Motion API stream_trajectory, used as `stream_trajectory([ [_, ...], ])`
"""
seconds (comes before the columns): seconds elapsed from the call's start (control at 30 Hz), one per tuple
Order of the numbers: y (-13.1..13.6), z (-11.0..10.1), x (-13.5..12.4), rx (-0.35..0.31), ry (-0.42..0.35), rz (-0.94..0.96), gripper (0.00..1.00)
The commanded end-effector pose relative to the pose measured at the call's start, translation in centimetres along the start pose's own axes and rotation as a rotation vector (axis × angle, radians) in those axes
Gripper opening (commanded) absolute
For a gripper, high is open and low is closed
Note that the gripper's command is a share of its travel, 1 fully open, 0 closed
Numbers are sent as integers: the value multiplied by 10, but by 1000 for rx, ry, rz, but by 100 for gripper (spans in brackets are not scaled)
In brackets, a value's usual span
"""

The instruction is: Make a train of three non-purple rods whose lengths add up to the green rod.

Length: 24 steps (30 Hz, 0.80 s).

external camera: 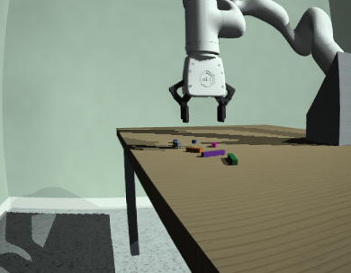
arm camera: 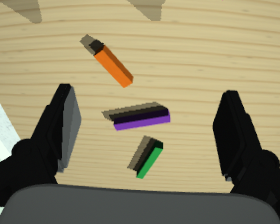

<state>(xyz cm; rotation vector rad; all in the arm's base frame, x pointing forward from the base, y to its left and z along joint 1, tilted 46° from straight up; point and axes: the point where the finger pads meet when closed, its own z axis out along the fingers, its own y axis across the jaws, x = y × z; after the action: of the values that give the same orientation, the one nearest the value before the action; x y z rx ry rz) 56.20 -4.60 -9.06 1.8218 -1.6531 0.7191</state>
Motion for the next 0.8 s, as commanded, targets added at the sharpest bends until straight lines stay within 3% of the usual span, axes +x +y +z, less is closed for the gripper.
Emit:
stream_trajectory([
  [0.0,-1,-1,0,2,0,-16,100],
  [0.17,-1,-1,0,2,0,-62,100],
  [0.77,-1,-1,0,2,0,-540,100],
])
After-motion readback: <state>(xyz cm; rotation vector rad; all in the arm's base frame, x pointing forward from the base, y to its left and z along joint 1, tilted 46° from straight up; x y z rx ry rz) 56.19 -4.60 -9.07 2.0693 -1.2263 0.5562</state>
